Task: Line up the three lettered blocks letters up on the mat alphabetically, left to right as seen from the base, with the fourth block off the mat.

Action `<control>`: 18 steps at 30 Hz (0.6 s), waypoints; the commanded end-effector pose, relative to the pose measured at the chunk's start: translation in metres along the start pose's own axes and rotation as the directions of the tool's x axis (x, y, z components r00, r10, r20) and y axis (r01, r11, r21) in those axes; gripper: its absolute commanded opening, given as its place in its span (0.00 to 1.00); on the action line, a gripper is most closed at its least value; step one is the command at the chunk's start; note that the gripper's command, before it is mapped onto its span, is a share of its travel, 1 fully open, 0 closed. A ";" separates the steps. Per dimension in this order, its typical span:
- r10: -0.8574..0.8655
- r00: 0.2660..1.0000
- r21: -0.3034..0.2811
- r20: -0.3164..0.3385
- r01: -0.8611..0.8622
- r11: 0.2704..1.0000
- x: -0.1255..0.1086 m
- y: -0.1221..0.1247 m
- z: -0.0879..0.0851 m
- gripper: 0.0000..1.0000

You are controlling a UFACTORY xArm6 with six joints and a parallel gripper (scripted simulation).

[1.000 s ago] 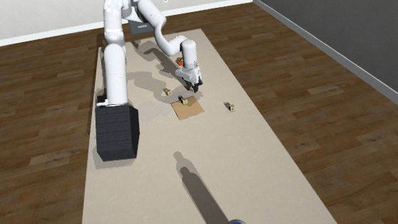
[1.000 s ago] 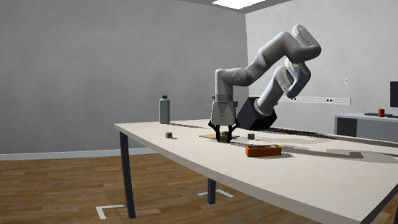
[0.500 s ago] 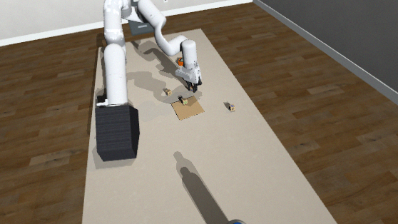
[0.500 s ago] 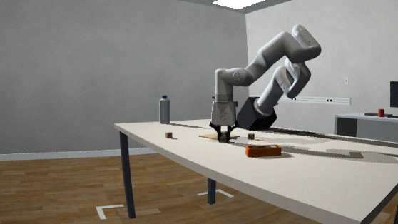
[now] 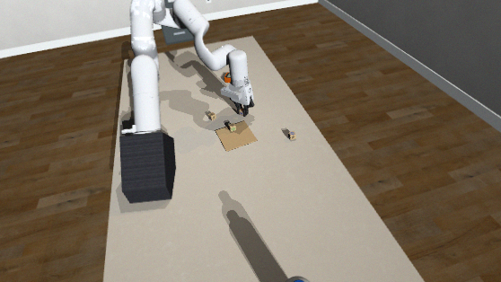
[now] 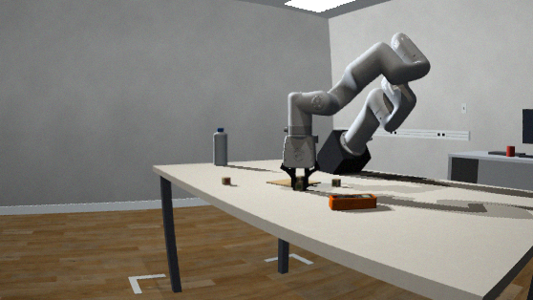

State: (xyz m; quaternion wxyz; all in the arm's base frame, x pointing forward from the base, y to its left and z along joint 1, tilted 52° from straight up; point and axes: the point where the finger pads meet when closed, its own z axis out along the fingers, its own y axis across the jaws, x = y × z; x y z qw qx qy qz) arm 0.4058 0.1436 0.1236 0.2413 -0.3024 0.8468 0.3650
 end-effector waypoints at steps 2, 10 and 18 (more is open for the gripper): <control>-0.001 1.000 0.002 0.002 0.001 1.000 -0.001 -0.001 -0.001 0.23; -0.001 1.000 0.002 0.002 0.001 1.000 -0.001 -0.001 -0.001 0.23; -0.001 1.000 0.002 0.002 0.001 1.000 -0.001 -0.001 -0.004 0.23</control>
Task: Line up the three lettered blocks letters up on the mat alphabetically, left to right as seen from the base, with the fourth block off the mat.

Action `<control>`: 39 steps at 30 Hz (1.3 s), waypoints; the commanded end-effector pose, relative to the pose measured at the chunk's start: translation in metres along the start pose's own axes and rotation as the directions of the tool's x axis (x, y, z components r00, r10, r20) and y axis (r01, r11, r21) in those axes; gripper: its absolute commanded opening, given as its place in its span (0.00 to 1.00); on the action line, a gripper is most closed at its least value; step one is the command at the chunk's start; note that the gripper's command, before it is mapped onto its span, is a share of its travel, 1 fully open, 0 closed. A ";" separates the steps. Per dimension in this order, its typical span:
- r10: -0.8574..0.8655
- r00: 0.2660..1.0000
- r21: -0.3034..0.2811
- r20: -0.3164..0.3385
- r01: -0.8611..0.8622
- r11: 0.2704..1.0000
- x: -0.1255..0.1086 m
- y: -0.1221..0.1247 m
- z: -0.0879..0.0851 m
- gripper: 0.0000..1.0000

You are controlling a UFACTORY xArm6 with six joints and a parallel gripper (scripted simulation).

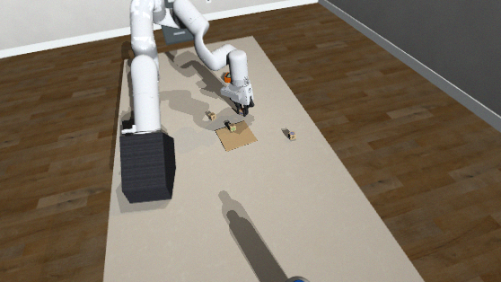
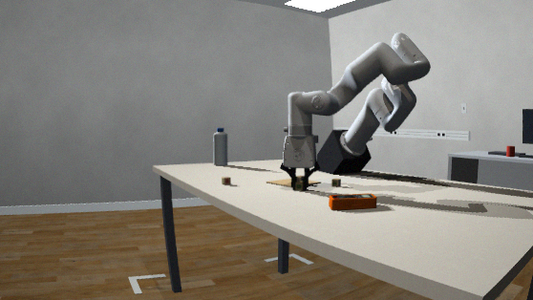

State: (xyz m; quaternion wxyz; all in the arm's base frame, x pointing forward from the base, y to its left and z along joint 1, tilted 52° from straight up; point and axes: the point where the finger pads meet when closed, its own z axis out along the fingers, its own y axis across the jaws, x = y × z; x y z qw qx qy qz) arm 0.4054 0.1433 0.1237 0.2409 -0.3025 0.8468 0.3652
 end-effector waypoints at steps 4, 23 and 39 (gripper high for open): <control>-0.001 1.000 0.003 0.002 0.001 1.000 -0.001 -0.001 -0.020 0.23; -0.002 1.000 0.003 0.002 0.002 1.000 -0.001 -0.001 -0.101 0.23; 0.171 0.985 0.006 0.001 -0.171 0.985 0.010 -0.008 -0.101 0.23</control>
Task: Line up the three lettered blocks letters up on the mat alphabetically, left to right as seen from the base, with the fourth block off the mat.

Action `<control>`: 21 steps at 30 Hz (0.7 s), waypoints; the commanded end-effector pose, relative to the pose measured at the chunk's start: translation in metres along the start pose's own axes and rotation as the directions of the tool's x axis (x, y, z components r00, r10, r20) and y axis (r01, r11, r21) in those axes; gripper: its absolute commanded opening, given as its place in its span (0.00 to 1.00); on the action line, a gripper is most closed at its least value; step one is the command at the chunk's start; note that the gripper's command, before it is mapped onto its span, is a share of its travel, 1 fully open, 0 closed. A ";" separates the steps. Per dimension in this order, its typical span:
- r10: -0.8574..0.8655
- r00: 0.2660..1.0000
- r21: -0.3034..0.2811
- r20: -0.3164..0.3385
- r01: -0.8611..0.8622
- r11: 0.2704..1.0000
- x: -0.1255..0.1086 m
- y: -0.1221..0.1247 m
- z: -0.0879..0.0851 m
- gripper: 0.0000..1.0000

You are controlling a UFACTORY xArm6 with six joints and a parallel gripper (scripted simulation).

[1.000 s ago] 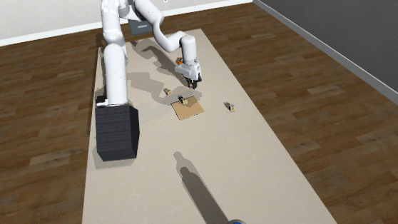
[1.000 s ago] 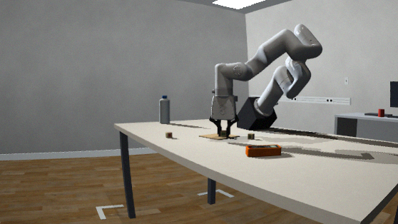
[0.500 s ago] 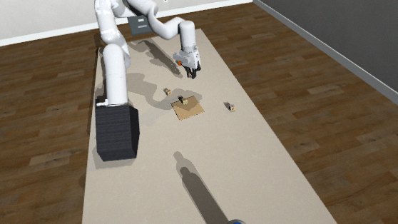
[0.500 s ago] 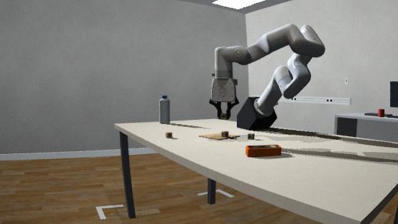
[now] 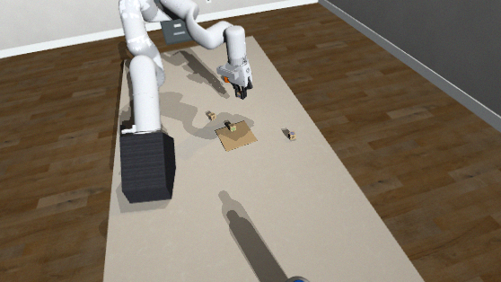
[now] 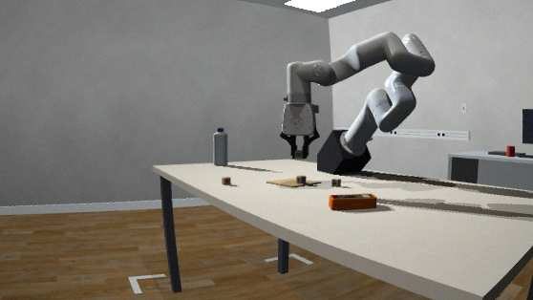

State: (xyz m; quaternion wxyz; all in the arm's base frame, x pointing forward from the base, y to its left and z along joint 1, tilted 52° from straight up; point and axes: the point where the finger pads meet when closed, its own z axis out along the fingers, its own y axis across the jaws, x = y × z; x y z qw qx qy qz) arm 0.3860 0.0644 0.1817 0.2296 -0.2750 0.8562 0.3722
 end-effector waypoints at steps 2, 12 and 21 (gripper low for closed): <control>0.108 0.994 0.005 0.000 -0.108 0.994 0.006 -0.006 -0.001 0.23; 0.413 0.911 0.009 0.000 -0.413 0.911 0.025 -0.019 -0.002 0.23; 0.619 0.785 0.011 0.002 -0.619 0.785 0.040 -0.027 -0.003 0.23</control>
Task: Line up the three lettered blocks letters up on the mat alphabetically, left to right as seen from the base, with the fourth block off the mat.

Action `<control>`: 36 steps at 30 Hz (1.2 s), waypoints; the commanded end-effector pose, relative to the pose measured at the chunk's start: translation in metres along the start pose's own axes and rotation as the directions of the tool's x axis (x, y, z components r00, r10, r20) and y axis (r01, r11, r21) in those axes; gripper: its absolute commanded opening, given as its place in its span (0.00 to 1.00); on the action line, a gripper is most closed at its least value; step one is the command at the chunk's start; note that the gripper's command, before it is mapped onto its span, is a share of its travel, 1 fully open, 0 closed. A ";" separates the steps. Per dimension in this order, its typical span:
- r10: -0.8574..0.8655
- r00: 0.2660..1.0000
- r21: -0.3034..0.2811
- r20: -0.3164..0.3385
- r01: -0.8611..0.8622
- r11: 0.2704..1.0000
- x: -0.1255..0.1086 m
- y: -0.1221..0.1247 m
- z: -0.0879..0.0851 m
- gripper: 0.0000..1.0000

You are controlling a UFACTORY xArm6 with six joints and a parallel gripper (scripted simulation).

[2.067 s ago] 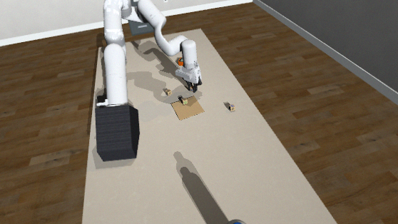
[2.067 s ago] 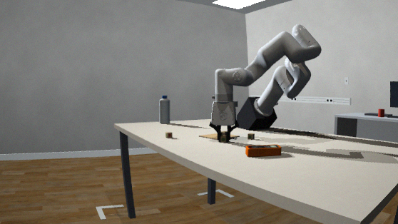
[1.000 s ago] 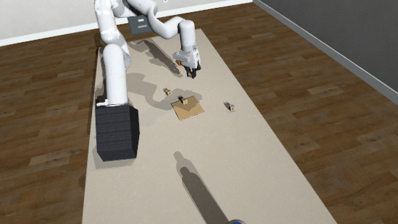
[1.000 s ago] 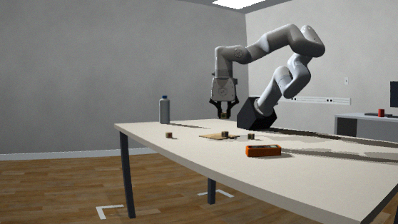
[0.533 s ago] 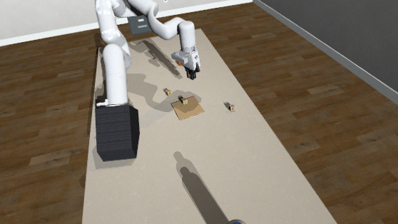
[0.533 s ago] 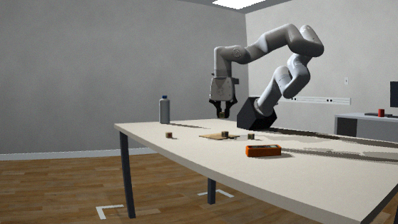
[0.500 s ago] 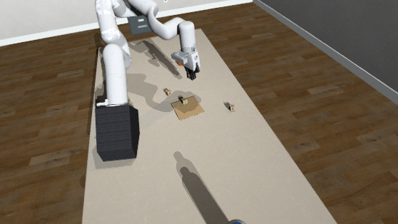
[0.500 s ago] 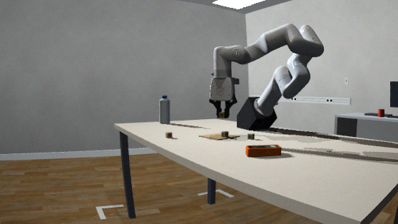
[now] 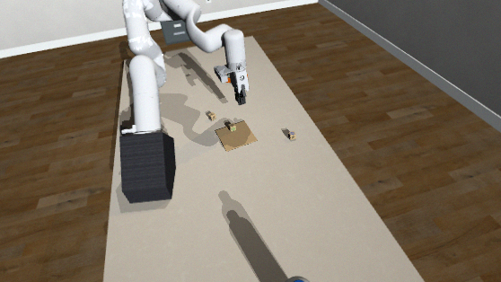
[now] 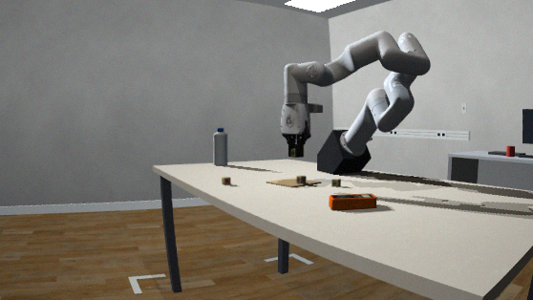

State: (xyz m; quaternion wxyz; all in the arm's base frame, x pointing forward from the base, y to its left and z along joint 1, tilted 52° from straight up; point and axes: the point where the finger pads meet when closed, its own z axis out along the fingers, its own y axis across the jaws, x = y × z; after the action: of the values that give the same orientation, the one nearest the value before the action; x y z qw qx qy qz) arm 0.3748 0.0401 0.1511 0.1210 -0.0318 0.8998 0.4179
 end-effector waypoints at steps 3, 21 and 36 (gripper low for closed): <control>0.191 0.982 0.006 0.000 -0.191 0.982 0.005 -0.012 -0.002 0.23; 0.632 0.775 0.006 0.003 -0.632 0.775 0.024 -0.041 -0.002 0.23; 0.885 0.465 0.003 0.002 -0.885 0.465 0.042 -0.061 -0.003 0.23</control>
State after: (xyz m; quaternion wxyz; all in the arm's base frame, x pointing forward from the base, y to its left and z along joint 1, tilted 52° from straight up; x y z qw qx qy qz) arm 0.3465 0.0043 0.1015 -0.0895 0.3948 0.8093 0.4256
